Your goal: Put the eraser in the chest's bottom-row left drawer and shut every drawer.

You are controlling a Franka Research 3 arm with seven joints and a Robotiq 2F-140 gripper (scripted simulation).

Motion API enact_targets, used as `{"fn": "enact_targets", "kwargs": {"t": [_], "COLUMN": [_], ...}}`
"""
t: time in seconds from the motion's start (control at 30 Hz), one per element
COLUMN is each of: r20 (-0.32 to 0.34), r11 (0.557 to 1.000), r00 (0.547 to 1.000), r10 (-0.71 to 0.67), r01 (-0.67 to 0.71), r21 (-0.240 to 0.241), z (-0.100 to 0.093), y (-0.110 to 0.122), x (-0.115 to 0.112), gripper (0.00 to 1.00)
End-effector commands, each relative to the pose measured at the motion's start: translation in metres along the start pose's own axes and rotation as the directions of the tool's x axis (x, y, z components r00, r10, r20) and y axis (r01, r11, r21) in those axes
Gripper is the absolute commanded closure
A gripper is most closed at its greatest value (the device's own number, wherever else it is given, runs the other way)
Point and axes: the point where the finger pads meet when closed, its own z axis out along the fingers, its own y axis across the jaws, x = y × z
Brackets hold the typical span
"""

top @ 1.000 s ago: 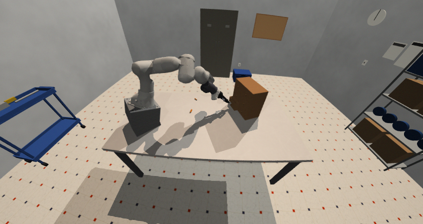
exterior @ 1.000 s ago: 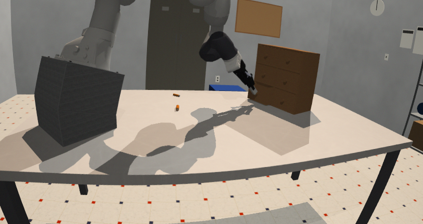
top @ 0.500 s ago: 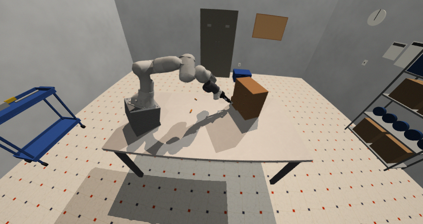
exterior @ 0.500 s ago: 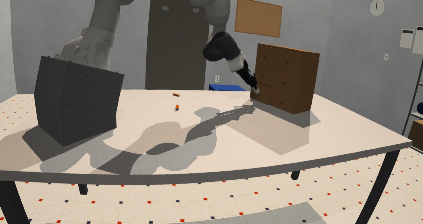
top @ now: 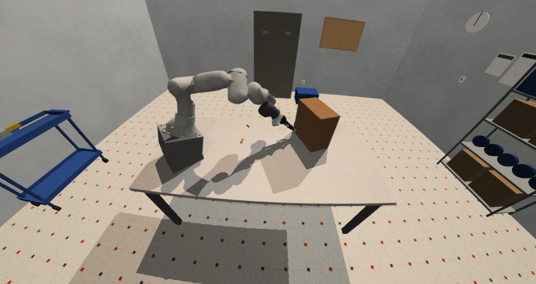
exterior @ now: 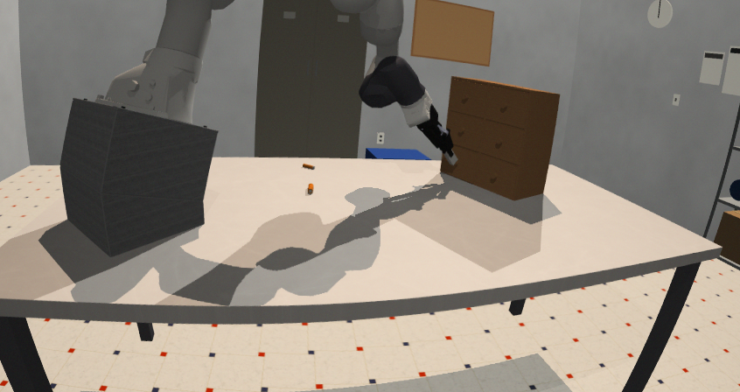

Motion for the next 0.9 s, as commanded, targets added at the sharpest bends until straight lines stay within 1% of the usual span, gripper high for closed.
{"fn": "enact_targets", "kwargs": {"t": [0.0,0.87], "r20": [-0.007,-0.007], "r11": [1.0,1.0], "r00": [1.0,1.0], "r10": [-0.004,-0.004], "r01": [0.004,0.004], "r21": [-0.007,-0.007], "z": [0.0027,0.0054], "y": [0.0021,0.0021], "x": [0.0003,-0.0024], "gripper": [0.9,0.9]}}
